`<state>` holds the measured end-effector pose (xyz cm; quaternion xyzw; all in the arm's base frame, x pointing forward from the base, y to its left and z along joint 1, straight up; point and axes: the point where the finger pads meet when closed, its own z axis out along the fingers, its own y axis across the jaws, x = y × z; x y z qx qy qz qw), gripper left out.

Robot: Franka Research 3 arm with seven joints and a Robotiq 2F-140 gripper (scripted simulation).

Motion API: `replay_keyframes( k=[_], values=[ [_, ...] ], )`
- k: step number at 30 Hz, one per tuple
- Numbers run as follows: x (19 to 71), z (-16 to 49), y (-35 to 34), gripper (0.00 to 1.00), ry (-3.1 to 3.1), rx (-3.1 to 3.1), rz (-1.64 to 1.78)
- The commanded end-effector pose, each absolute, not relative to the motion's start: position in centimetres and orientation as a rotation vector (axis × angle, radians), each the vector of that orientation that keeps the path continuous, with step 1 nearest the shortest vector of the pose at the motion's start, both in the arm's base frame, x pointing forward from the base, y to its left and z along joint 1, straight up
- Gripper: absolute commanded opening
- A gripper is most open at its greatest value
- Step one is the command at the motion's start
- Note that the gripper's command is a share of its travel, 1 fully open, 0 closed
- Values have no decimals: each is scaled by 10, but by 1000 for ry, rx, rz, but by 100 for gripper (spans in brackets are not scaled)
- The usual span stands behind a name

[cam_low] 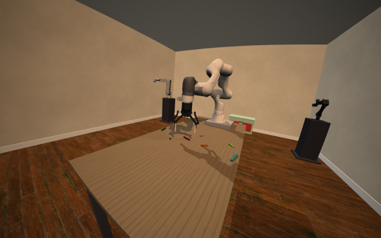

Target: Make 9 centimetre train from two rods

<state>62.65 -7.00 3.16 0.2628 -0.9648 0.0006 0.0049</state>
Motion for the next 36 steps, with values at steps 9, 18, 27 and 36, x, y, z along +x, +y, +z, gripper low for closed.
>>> replay_keyframes(
  k=[9,18,27,36],
  values=[
    [627,32,-67,100,-2867,1274,-3],
    [626,31,-63,100,-2755,1502,-4],
    [626,31,-59,100,-2631,1710,-4],
    [626,31,-55,100,-2485,1916,-5]
  ],
)
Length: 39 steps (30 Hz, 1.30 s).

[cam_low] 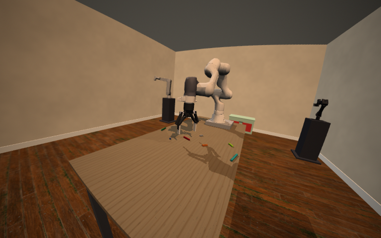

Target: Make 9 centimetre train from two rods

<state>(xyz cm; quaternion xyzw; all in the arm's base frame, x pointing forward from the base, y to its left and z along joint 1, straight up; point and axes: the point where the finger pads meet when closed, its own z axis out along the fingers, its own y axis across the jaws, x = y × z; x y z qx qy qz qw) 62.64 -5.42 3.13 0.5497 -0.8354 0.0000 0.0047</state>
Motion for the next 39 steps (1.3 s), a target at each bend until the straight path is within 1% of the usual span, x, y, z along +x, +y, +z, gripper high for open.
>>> replay_keyframes(
  k=[1,39],
  values=[
    [626,31,-55,100,-2485,1916,-5],
    [626,31,-38,100,-1713,2631,-7]
  ],
)
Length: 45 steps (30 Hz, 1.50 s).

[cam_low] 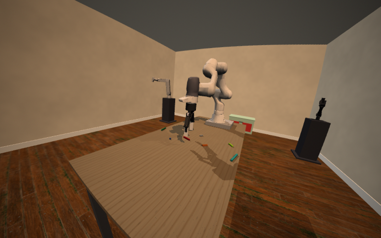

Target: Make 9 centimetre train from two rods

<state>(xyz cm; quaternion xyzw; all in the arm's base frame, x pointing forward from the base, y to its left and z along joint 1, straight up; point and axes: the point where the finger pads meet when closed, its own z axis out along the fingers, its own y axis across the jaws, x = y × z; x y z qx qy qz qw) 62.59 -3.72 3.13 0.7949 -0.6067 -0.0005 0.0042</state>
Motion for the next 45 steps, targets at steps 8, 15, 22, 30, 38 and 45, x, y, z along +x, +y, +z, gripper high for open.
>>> replay_keyframes(
  k=[8,15,22,30,38,45],
  values=[
    [625,31,-34,100,-1522,2746,-7],
    [625,31,-31,100,-1357,2832,-7],
    [625,32,-28,100,-1180,2910,-7],
    [625,32,-24,100,-997,2978,-7],
    [625,32,-21,100,-767,3046,-6],
    [624,32,-17,100,-576,3088,-6]
  ],
)
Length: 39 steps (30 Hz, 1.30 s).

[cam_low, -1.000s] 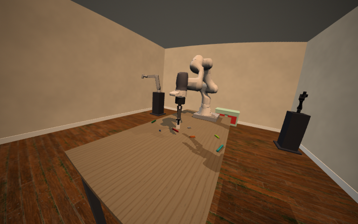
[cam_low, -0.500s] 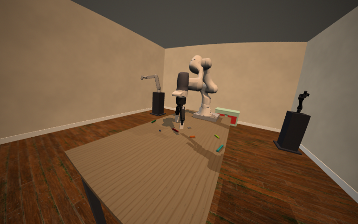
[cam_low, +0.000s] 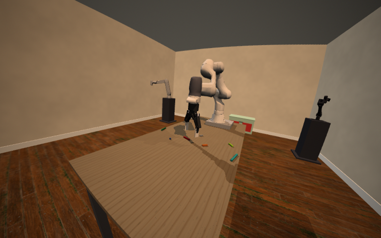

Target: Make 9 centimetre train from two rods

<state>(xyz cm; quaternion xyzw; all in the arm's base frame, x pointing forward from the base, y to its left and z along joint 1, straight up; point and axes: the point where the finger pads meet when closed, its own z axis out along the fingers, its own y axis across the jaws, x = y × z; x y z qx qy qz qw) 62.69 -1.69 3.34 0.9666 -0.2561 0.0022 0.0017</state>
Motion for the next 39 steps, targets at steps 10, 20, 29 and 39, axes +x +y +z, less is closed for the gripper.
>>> replay_keyframes(
  k=[10,20,29,39],
  values=[
    [624,32,-13,100,-309,3126,-6],
    [624,32,-9,100,-85,3141,-5],
    [624,32,-4,100,214,3135,-4],
    [623,32,0,100,485,3105,-4]
  ],
)
